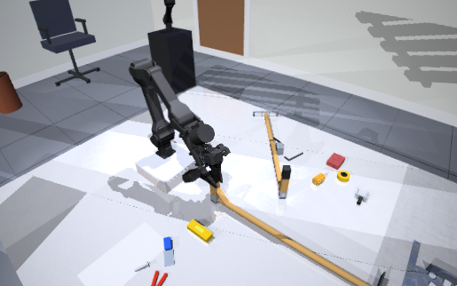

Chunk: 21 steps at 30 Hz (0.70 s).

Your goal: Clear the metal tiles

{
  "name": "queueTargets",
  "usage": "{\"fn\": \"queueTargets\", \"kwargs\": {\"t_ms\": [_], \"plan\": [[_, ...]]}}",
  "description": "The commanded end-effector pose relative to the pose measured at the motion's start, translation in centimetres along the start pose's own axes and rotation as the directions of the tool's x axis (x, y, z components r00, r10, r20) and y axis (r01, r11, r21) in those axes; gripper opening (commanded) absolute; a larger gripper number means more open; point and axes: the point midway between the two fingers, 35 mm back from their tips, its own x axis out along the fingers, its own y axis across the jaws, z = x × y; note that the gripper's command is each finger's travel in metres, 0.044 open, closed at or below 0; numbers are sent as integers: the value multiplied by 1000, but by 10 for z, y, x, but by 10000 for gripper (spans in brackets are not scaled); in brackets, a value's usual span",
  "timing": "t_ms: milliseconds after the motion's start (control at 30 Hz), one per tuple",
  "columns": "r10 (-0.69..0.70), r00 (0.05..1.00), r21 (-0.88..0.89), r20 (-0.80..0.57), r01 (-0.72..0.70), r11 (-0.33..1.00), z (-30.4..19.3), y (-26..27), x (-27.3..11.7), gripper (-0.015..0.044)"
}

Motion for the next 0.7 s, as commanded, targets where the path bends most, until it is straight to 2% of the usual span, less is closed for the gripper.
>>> {"fn": "queueTargets", "kwargs": {"t_ms": [0, 667], "plan": [[-4, 1000, 2, 14, 4, 1000, 11, -1, 3, 0], [-7, 1000, 5, 17, 7, 1000, 37, -5, 22, 0]]}}
